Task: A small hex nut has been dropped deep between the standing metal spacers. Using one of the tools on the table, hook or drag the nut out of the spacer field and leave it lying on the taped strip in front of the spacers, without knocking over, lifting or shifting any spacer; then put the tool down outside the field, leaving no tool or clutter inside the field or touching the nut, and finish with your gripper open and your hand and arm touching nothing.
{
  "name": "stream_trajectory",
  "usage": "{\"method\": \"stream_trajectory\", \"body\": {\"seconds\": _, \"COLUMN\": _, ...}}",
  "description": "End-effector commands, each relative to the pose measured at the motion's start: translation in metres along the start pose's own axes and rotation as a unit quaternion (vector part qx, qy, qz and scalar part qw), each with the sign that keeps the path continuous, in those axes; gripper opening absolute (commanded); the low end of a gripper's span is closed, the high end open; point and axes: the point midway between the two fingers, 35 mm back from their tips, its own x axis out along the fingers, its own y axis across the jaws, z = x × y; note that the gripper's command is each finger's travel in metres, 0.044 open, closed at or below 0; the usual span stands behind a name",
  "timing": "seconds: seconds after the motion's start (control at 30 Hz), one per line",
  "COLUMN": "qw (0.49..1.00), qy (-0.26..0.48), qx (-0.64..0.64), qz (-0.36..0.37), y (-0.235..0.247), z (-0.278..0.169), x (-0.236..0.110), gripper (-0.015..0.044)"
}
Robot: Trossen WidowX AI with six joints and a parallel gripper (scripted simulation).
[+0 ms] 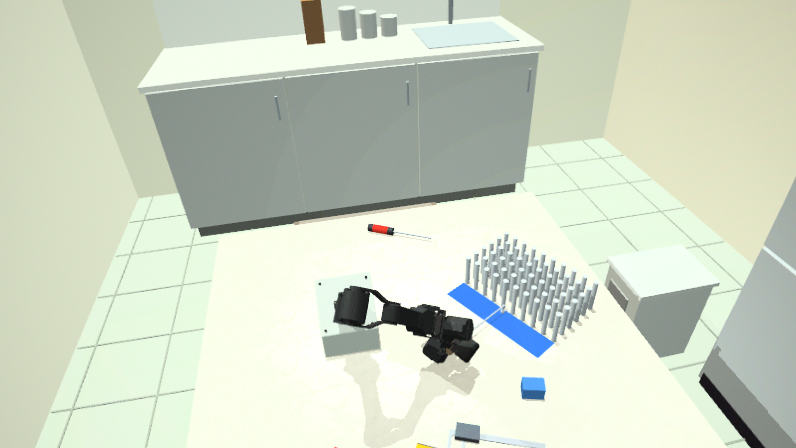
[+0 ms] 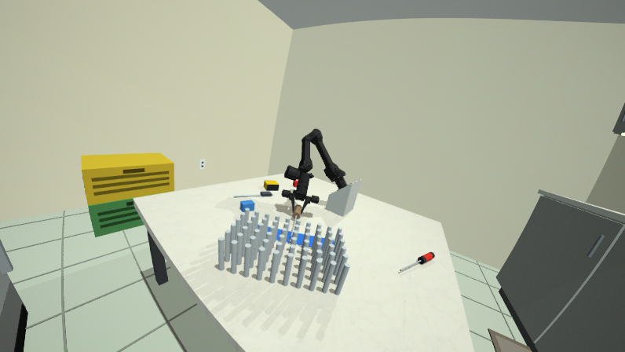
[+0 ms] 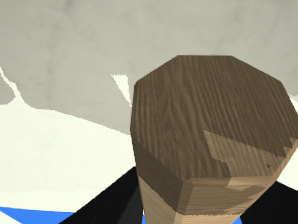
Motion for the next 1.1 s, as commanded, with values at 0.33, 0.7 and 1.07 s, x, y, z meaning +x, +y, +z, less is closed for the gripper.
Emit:
{"method": "stream_trajectory", "body": {"seconds": 0.33, "qw": 1.0, "qy": 0.002, "qx": 0.002, "qz": 0.004, "y": 0.003, "z": -0.001, "x": -0.012, "gripper": 0.0}}
{"method": "stream_trajectory", "body": {"seconds": 0.7, "qw": 1.0, "qy": 0.002, "qx": 0.0, "qz": 0.003, "y": -0.001, "z": 0.023, "x": -0.038, "gripper": 0.0}}
{"method": "stream_trajectory", "body": {"seconds": 1.07, "qw": 1.0, "qy": 0.001, "qx": 0.003, "qz": -0.003, "y": 0.004, "z": -0.008, "x": -0.063, "gripper": 0.0}}
